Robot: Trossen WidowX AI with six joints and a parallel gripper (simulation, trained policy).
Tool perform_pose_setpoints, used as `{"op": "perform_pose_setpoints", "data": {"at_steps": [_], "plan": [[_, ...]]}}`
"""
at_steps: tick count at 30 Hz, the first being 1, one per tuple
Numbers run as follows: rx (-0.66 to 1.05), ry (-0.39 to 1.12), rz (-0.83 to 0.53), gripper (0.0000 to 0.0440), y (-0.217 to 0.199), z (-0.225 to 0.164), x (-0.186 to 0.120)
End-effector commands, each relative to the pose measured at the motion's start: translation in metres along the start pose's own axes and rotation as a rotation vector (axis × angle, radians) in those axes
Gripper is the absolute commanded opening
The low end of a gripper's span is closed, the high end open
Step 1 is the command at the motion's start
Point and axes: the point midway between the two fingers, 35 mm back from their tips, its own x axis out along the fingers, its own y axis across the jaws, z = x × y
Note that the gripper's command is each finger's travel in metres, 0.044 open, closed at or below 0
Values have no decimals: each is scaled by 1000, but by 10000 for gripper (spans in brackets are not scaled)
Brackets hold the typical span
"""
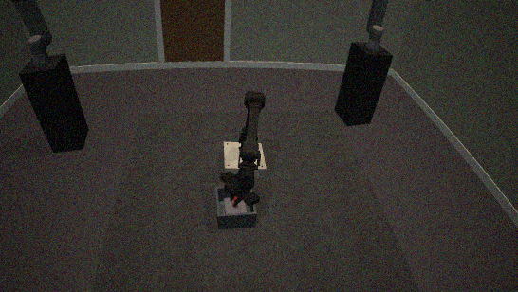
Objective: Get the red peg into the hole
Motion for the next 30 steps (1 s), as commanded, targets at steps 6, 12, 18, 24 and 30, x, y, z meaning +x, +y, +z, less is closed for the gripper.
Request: {"op": "perform_pose_setpoints", "data": {"at_steps": [6,12,18,24,30], "plan": [[-37,-19,-8,268,8,21,10],[-57,-49,-9,383,14,42,11],[-56,-108,7,440,20,66,6],[-38,-178,19,440,22,92,0],[-32,-201,23,440,22,100,-2]]}}
